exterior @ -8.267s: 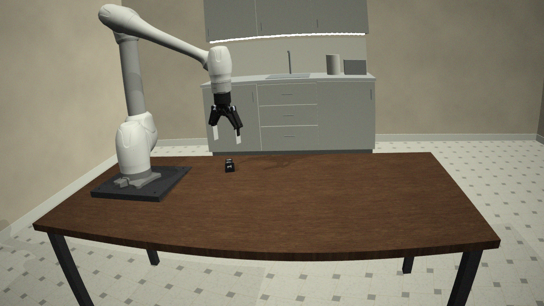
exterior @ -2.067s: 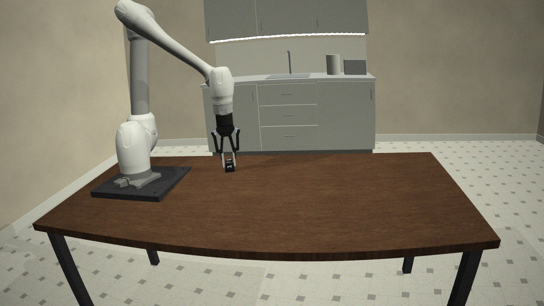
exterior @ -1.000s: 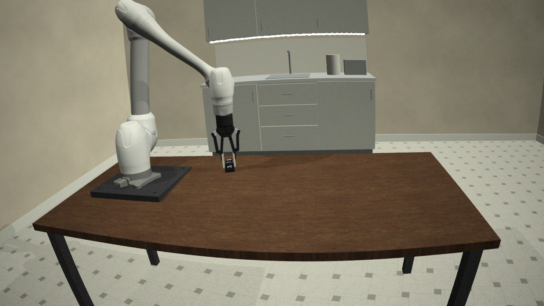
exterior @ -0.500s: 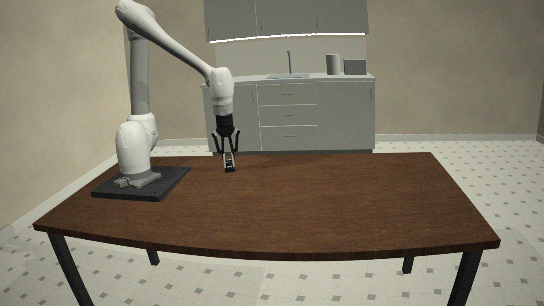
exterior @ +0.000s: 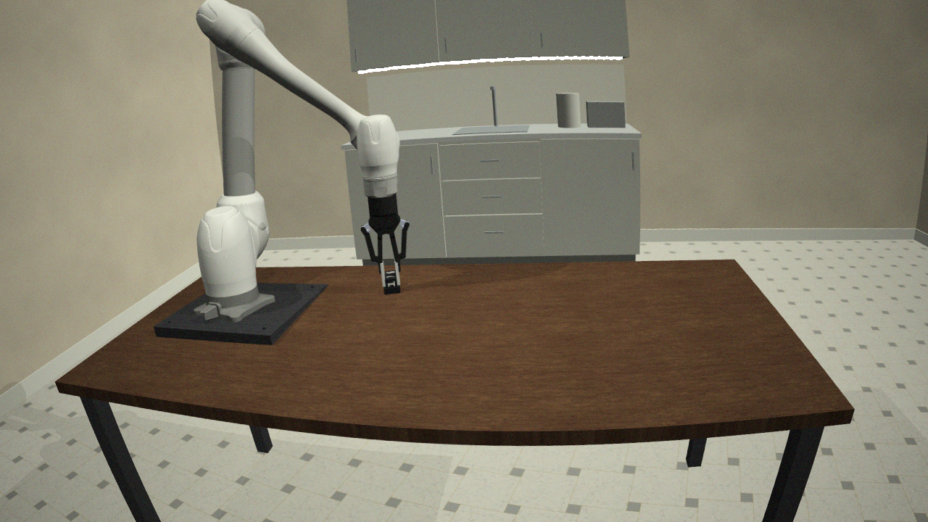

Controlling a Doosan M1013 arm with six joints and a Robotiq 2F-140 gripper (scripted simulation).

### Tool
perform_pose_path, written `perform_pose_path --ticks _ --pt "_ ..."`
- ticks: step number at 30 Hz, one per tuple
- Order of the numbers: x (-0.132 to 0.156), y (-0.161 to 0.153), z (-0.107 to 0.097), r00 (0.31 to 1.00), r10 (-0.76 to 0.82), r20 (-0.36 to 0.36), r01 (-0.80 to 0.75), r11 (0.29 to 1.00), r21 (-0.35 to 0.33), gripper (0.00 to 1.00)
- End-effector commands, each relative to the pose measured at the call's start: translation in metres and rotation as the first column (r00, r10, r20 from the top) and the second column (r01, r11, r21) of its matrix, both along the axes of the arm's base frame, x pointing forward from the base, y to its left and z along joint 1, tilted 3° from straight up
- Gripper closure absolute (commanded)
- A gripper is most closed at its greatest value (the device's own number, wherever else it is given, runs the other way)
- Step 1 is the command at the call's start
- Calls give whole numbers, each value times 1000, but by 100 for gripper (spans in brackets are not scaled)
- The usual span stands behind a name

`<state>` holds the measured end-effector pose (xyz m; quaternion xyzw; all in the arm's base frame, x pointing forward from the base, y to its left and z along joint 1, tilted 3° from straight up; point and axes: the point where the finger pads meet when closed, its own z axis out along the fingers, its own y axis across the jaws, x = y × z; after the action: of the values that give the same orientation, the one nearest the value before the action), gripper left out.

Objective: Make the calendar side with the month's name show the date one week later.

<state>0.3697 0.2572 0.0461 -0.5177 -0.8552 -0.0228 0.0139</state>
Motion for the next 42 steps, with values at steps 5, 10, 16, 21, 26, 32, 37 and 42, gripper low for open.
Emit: perform_pose_path --ticks 5,10,16,21,26,32,37,42 --pt "0 0 0 1000 0 0 0 1000 0 75" --pt "0 0 0 1000 0 0 0 1000 0 75" --pt "0 0 1 1000 0 0 0 1000 0 75" --pt "0 -1 18 1000 0 0 0 1000 0 75" --pt "0 -2 38 1000 0 0 0 1000 0 75" --pt "0 -4 83 1000 0 0 0 1000 0 75" --pt "0 -5 99 1000 0 0 0 1000 0 75" --pt "0 -5 100 1000 0 0 0 1000 0 75"
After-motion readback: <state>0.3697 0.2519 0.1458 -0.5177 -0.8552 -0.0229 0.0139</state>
